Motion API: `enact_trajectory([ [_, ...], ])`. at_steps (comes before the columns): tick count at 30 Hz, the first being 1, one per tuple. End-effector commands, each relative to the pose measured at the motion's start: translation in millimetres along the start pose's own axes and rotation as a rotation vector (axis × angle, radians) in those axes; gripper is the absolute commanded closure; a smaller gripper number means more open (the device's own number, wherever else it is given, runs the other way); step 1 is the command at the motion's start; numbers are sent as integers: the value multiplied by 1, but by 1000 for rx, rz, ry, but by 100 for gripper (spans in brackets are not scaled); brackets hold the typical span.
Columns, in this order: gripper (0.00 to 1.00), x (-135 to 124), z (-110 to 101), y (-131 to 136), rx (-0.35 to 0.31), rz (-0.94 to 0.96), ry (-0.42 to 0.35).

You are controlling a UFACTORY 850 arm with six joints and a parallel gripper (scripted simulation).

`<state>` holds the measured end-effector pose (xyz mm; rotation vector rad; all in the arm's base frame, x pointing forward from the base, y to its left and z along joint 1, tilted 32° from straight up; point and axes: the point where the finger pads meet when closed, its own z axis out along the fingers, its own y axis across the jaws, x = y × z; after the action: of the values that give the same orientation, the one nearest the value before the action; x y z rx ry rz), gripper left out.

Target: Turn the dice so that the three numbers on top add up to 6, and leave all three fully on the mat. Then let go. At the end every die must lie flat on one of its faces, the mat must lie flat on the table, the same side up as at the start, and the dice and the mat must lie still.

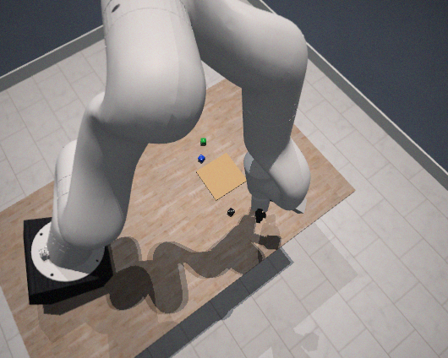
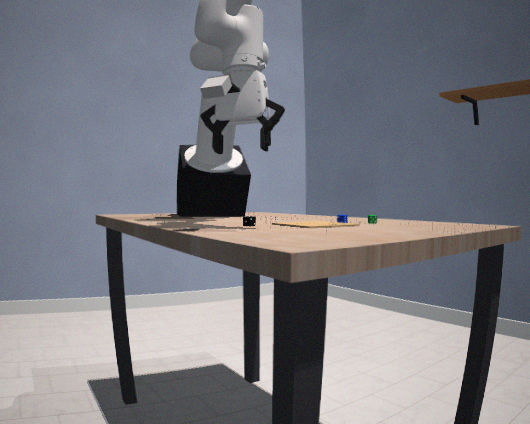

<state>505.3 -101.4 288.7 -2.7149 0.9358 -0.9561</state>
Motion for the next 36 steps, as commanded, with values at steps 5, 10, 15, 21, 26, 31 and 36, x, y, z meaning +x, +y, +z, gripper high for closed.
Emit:
enact_trajectory([
  [5,0,-73,-11,10,-26,-50,-88],
  [10,0,-74,-11,10,-27,-51,-89],
  [15,0,-74,-11,10,-27,-51,-89],
  [21,0,-74,-11,10,-27,-51,-89],
  [26,0,-74,-10,10,-27,-51,-90],
  [31,0,-74,-9,10,-27,-51,-90],
  [36,0,-75,-2,11,-27,-51,-89],
])
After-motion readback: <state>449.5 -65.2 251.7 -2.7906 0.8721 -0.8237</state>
